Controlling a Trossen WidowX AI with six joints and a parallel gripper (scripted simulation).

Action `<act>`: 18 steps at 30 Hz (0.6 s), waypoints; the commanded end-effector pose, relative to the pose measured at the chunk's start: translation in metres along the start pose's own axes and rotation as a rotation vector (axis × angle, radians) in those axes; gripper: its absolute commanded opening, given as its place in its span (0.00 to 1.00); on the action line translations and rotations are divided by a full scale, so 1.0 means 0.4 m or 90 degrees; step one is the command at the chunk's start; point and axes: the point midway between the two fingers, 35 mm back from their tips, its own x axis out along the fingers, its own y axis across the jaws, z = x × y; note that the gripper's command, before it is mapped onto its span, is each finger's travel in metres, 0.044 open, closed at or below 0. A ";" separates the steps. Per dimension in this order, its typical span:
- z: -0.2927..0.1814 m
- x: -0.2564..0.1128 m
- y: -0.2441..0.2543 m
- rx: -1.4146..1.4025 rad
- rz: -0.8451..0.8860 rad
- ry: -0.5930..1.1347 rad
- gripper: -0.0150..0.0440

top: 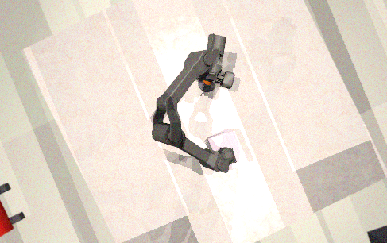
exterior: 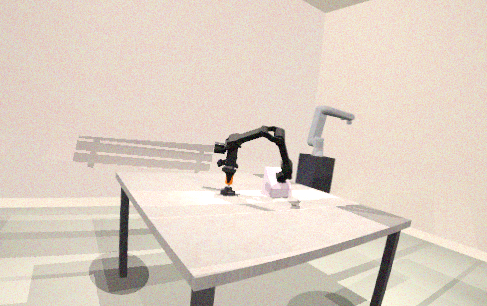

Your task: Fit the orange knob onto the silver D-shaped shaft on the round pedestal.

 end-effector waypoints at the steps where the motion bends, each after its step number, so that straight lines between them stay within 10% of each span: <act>1: 0.000 0.003 0.000 -0.006 0.001 -0.002 0.25; 18: 0.000 -0.008 0.009 -0.006 0.001 -0.002 0.25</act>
